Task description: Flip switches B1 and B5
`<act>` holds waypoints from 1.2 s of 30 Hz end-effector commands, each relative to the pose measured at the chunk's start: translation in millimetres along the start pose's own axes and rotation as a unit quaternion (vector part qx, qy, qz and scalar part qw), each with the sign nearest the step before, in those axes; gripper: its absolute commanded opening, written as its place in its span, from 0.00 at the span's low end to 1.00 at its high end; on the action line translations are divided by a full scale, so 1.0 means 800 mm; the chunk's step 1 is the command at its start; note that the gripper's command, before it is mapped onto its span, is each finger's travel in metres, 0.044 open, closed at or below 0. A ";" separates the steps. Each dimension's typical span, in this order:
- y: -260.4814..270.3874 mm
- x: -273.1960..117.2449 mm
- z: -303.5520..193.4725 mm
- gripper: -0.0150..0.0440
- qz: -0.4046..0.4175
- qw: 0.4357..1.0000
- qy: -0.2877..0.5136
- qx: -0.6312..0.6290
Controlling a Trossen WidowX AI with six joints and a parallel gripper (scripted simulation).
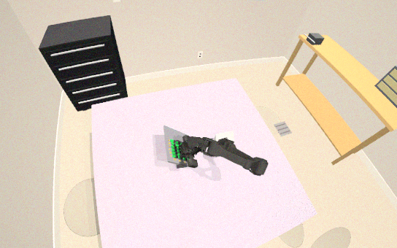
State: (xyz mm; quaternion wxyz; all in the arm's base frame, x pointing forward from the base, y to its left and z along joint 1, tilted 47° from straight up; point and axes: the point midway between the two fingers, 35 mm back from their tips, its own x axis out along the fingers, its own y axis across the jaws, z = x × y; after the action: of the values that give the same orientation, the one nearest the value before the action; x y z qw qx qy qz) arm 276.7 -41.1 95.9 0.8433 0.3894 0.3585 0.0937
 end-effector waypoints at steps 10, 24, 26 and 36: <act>-0.001 0.003 0.000 0.25 -0.002 1.000 0.000 0.002; -0.001 0.005 0.000 0.25 -0.002 1.000 0.000 0.002; 0.000 0.002 0.000 0.25 0.000 1.000 0.000 0.000; -0.002 -0.076 -0.004 0.25 -0.004 1.000 -0.012 0.003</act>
State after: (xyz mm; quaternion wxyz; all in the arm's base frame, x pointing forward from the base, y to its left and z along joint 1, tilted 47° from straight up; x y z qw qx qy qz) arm 241.6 -62.7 113.3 0.8419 0.3936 0.3598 0.0822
